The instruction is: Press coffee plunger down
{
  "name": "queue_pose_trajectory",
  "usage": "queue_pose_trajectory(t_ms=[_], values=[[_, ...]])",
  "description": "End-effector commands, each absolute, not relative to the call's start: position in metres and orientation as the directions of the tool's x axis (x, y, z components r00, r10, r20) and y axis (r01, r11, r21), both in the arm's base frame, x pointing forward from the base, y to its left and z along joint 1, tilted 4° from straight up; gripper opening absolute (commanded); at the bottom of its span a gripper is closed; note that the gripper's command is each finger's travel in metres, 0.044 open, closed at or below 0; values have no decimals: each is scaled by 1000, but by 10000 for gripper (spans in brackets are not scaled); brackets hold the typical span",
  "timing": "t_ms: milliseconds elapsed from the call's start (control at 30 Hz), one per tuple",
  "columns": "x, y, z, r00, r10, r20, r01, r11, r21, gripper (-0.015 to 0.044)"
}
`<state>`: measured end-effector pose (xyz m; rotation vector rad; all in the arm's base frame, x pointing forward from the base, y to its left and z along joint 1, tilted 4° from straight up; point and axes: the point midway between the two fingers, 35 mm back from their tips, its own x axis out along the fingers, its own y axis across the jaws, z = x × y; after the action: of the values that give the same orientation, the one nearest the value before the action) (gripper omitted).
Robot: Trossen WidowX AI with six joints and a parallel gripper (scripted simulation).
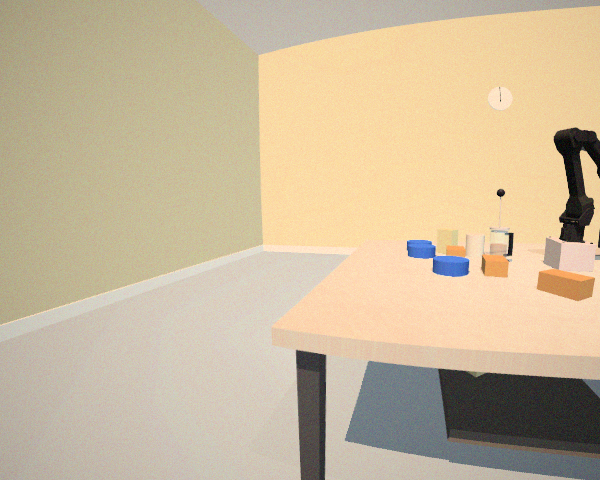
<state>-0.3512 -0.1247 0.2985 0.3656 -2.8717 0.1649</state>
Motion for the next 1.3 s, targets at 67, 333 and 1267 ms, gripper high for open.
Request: queue_pose_trajectory(t_ms=[67, 333, 1267], values=[[-346, -137, 299, -931, -270, 244, -305, 945, -116, 440], [-288, -229, 300, -811, -562, 163, -571, 702, -425, 440], [132, -265, 286, 478, -838, -264, 302, 439, -846, 440]])
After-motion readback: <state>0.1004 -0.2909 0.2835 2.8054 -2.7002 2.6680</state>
